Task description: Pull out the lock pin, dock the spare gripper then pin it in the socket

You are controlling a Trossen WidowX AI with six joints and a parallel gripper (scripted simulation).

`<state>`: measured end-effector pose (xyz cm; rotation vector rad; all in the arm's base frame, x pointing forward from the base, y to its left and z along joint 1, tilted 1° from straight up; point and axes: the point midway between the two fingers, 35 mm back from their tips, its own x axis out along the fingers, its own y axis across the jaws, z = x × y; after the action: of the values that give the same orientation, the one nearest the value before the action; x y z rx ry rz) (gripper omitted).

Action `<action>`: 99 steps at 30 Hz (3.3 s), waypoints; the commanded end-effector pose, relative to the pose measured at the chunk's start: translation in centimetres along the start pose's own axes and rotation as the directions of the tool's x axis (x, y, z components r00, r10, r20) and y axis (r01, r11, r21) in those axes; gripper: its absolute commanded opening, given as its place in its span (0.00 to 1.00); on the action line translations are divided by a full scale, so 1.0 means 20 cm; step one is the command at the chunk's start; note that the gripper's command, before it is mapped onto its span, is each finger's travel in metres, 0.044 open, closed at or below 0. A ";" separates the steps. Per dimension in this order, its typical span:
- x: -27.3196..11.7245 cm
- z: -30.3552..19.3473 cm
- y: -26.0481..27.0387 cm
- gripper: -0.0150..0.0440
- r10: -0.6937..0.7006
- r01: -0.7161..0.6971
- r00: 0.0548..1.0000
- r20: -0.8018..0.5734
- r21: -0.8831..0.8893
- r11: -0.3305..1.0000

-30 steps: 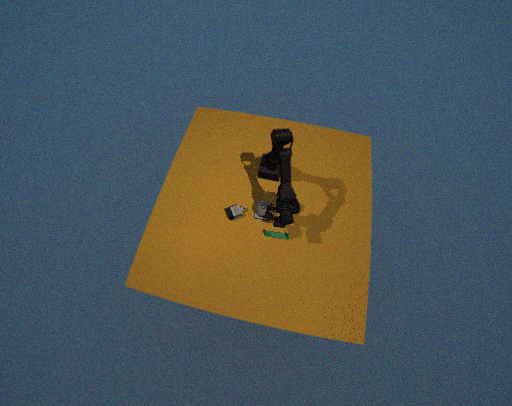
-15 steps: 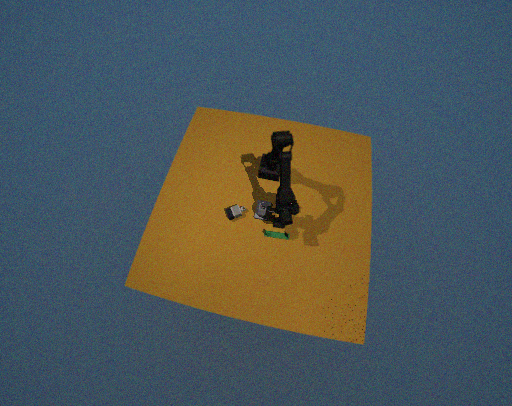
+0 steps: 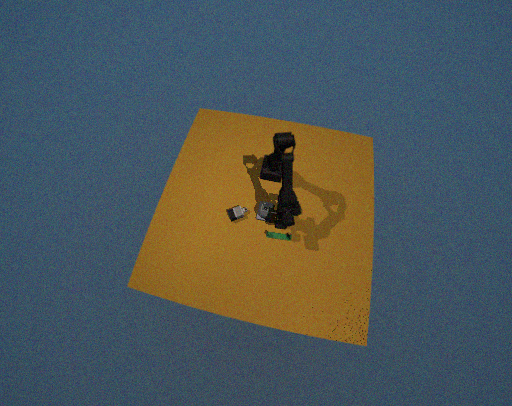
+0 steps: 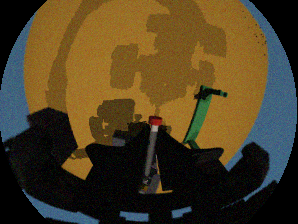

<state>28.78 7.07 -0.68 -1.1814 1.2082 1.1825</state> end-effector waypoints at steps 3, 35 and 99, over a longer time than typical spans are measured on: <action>0.00 0.00 0.00 0.25 0.000 0.000 1.000 0.004 -0.003 1.000; -0.08 0.08 -0.04 0.25 -0.013 0.001 0.981 0.192 0.061 0.998; -0.12 0.35 -0.06 0.25 -0.002 -0.009 0.983 0.183 0.059 0.998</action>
<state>29.94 13.80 1.65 -1.0020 1.0958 1.2259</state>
